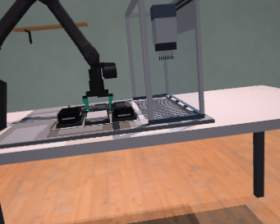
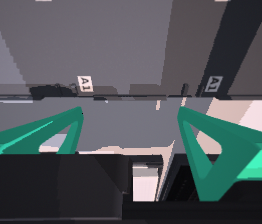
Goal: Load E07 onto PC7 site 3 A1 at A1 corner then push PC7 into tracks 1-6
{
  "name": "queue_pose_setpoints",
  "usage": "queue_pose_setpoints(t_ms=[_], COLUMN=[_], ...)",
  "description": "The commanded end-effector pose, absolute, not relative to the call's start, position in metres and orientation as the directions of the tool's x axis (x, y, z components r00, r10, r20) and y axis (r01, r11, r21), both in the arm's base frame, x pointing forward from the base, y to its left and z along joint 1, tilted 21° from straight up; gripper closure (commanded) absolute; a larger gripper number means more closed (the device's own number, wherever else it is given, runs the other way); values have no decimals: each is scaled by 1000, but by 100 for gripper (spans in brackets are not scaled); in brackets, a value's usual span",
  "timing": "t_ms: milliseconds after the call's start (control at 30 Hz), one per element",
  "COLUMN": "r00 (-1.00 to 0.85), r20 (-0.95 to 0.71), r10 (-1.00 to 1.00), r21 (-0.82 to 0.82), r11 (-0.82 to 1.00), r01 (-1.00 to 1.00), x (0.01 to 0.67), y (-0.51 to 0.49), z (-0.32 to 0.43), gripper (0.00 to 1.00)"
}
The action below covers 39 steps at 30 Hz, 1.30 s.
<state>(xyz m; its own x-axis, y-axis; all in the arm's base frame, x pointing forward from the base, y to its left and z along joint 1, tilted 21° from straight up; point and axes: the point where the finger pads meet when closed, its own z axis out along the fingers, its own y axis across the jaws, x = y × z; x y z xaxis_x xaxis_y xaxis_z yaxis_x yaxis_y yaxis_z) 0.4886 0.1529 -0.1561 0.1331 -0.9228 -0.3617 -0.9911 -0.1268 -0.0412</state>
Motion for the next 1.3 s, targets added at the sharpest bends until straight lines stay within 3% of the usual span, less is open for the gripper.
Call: queue_pose_setpoints(t_ms=[0, 1267], r00=[144, 165], r20=[-363, -363], r10=[-921, -917], r21=[-68, -97], r11=[-128, -139], r01=[-989, -986], x=[502, 505], y=[164, 172], z=[-157, -139], gripper=[0, 0])
